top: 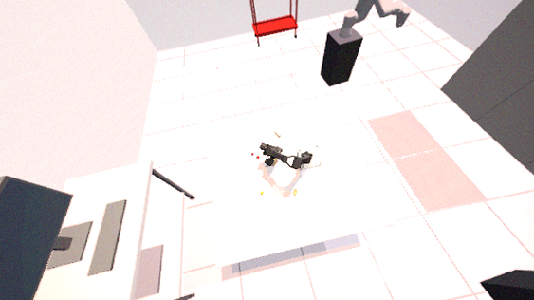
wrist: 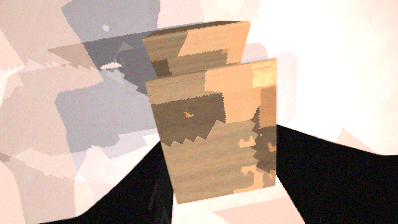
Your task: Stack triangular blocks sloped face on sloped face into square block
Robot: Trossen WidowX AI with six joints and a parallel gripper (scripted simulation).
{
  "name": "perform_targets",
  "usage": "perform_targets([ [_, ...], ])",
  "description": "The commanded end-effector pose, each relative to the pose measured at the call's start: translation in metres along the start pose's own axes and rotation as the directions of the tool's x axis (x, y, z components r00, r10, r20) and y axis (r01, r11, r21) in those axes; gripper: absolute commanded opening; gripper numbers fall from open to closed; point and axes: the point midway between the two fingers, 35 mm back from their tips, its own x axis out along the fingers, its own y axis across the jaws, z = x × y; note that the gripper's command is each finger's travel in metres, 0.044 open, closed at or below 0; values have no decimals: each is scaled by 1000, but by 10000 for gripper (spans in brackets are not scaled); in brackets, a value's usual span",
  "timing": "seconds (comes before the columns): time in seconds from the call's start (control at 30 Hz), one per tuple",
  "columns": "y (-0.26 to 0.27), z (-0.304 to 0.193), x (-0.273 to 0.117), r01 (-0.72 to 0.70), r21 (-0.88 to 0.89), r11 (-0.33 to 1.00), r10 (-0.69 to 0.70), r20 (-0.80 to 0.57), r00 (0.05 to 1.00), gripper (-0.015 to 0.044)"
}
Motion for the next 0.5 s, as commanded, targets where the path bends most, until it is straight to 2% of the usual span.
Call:
perform_targets([
  [0.0,2,1,0,-7,3,1000,7,2,1000,0],
  [0.47,2,1,0,-9,6,1000,9,2,1000,0],
])
